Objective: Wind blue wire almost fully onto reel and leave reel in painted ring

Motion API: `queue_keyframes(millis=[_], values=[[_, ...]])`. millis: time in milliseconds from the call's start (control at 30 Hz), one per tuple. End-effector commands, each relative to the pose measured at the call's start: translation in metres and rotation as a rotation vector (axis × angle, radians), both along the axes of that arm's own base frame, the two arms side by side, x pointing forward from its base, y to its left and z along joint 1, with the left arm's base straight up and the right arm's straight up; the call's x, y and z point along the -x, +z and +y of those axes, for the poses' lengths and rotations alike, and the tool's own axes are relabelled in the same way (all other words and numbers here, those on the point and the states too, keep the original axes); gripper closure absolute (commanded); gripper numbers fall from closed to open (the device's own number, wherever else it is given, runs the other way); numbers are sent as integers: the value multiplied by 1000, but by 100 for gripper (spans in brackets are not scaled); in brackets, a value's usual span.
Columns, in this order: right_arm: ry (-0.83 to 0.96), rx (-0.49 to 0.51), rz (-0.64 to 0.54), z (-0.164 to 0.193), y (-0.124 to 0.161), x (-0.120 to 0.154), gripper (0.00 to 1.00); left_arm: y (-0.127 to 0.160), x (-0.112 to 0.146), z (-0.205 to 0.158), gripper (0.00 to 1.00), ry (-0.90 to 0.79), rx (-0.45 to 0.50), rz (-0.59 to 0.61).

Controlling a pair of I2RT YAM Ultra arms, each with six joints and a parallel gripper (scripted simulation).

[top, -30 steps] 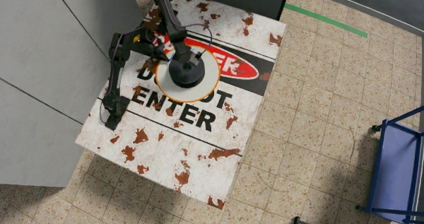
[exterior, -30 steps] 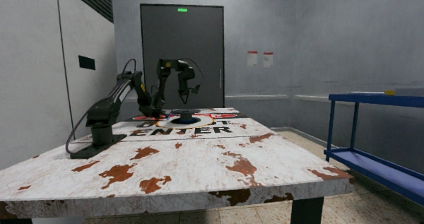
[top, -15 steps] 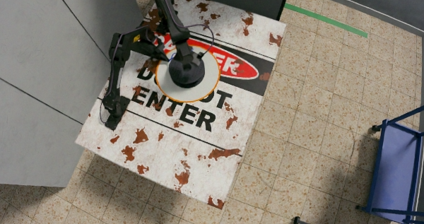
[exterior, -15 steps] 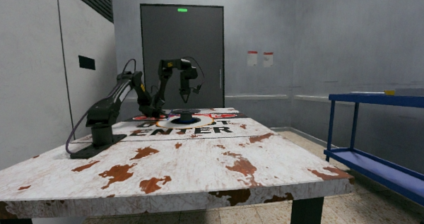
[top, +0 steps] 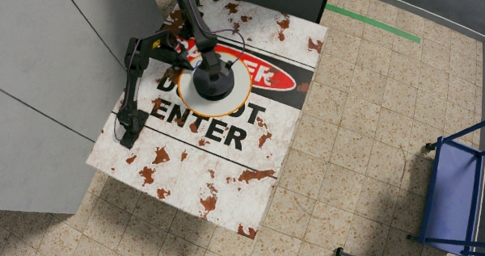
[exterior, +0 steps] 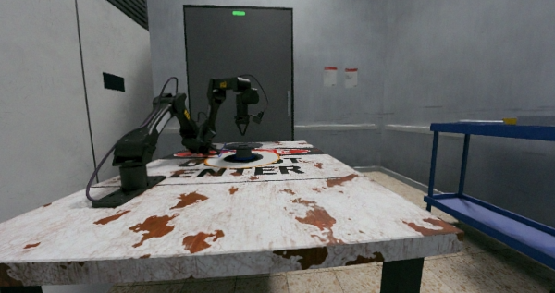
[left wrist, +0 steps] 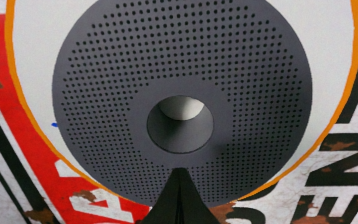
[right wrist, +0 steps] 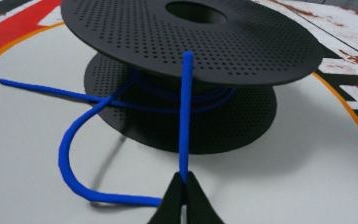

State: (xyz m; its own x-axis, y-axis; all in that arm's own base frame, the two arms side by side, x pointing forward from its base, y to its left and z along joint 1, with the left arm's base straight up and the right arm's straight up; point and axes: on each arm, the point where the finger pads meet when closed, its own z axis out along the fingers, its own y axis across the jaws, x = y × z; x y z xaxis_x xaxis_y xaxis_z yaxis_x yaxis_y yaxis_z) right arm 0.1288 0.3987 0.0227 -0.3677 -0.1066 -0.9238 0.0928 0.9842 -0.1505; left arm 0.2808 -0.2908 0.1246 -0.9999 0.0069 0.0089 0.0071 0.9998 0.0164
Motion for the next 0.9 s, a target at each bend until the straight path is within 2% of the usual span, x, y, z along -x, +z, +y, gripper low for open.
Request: queue_keyframes(millis=[0, 333, 867], values=[[6, -36, -11, 9, 1, -2, 100, 12, -3, 0, 100, 18, 16, -9], [6, -36, -11, 9, 1, -2, 100, 12, -3, 0, 100, 72, 16, -9], [6, -36, -11, 9, 1, -2, 100, 12, -3, 0, 100, 318, 15, -11]])
